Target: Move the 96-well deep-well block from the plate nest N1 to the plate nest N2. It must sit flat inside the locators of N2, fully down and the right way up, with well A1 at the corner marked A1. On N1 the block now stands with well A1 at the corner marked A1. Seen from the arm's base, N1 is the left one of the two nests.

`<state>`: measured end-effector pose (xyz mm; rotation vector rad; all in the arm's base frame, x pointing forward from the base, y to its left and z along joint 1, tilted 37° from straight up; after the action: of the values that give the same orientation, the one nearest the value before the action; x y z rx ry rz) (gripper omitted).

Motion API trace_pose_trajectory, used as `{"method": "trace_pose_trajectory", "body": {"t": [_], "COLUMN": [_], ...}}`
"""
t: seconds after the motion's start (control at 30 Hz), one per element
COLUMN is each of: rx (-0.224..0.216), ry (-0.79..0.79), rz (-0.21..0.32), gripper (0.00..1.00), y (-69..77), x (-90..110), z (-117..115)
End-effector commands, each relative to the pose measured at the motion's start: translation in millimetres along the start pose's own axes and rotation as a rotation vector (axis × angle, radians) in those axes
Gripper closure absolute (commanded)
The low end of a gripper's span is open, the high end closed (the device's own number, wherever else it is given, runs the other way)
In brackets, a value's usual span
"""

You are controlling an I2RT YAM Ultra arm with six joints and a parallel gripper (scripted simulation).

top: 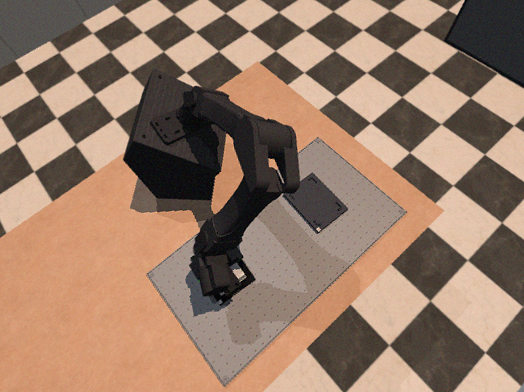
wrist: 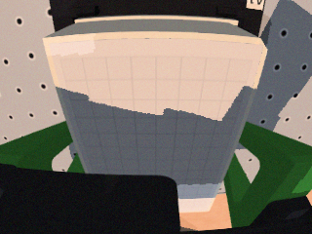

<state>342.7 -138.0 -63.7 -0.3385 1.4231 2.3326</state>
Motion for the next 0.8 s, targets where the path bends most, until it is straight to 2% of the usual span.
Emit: {"method": "trace_pose_trajectory", "body": {"t": [0.0,0.3,0.33,0.77], "rx": [0.006,0.006,0.006,0.006], "ry": [0.002,0.002,0.002,0.002], "rz": [-0.012,-0.012,-0.012,-0.012], "gripper": [1.00,1.00,0.00,0.00], "y": [3.0,3.0,3.0,3.0], "x": [-4.1,-4.3,-4.3,-4.3], "z": [-2.0,-2.1,-2.1,-2.1]}}
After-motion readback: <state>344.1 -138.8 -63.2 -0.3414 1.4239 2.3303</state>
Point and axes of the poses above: the point where the finger pads meet when closed, its own y axis back along the fingers, its own z axis across the jaws, x = y × z, the point moved 8 cm from there along y, back along the fingers, and after that the axes turned 2 degrees about y, right-handed, at the moved point
